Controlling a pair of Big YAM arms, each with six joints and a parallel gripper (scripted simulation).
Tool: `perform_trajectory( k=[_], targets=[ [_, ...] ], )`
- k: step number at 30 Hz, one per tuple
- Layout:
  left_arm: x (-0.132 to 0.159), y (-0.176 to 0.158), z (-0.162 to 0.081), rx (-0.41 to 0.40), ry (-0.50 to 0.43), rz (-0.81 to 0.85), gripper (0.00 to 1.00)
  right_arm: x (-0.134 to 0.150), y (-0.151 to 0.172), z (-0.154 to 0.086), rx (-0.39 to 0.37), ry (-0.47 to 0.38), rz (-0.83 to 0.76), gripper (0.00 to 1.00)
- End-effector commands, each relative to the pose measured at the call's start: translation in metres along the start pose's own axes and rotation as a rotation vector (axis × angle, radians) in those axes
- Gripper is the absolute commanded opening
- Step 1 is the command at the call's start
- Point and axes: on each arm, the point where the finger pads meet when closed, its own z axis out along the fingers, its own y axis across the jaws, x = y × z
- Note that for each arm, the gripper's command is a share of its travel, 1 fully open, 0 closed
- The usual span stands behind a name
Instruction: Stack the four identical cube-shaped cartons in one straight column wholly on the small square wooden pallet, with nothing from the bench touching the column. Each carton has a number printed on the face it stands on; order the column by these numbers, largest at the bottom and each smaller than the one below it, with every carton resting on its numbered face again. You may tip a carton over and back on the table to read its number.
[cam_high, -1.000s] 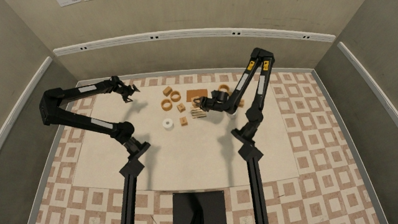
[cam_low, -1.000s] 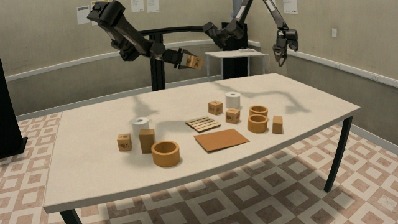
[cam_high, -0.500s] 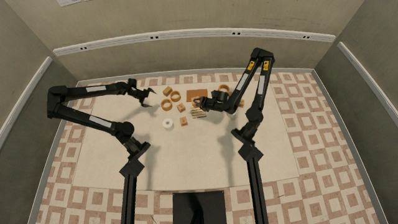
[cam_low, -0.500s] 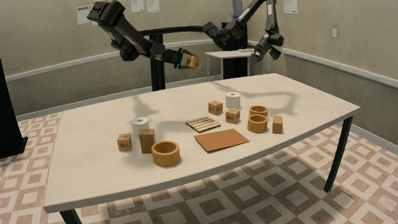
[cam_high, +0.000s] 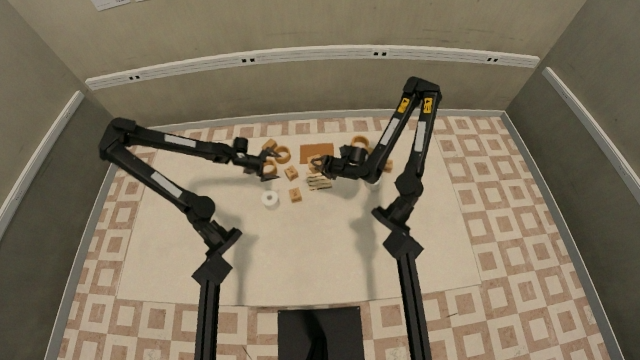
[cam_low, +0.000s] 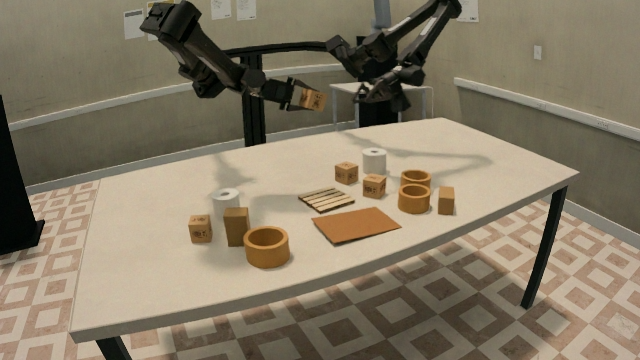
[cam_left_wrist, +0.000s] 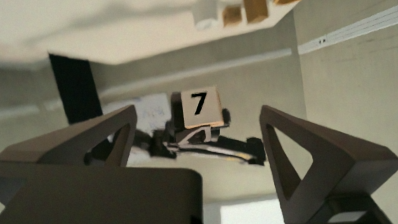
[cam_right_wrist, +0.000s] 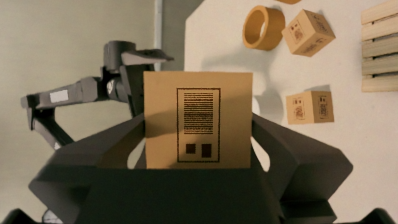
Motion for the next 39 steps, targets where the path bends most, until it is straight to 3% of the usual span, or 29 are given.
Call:
perform_trajectory(
  k=[1,4,13,39],
  targets=[
    [0.016,0.012,0.041,0.04,0.058,-0.18,1.0,0.005,0.001,-0.003,-0.002,0.013,0.006,0.5],
    [0.029,0.018,0.061,0.053,0.118,-0.226,1.0,0.005,0.001,-0.003,-0.002,0.013,0.006,0.5],
    [0.043,0.015,0.085,0.085,0.187,-0.257,1.0,0.005,0.001,-0.003,-0.002,0.013,0.006,0.5],
    [0.039,0.013,0.082,0.095,0.183,-0.239,1.0,0.005,0.001,-0.003,-0.002,0.013,0.006,0.5]
  ],
)
